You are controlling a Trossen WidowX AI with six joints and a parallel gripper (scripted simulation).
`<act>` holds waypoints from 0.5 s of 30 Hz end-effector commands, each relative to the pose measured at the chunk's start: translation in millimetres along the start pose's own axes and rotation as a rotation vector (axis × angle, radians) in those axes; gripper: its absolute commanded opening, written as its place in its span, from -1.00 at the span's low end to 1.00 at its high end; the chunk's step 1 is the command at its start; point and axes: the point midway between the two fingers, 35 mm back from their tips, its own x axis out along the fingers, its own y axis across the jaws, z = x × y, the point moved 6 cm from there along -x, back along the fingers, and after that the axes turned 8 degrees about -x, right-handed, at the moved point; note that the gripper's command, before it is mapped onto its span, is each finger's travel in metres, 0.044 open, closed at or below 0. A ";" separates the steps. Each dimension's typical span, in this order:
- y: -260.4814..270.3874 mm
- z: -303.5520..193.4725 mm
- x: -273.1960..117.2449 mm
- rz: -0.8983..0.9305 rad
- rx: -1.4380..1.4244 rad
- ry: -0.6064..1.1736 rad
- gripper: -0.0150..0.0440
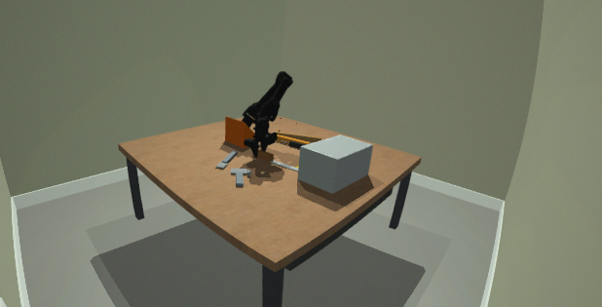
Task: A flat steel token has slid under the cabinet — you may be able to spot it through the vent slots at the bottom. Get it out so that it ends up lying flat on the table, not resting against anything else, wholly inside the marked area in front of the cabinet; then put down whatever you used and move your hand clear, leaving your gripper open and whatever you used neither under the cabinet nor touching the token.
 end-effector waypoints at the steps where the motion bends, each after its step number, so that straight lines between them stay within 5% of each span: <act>1: 0.1 0.0 -1.6 -0.001 0.000 0.000 0.42; 10: -0.2 -0.8 1.4 -0.001 -0.003 0.000 0.42; 15: -0.1 0.0 -0.4 -0.001 0.000 -0.001 -0.02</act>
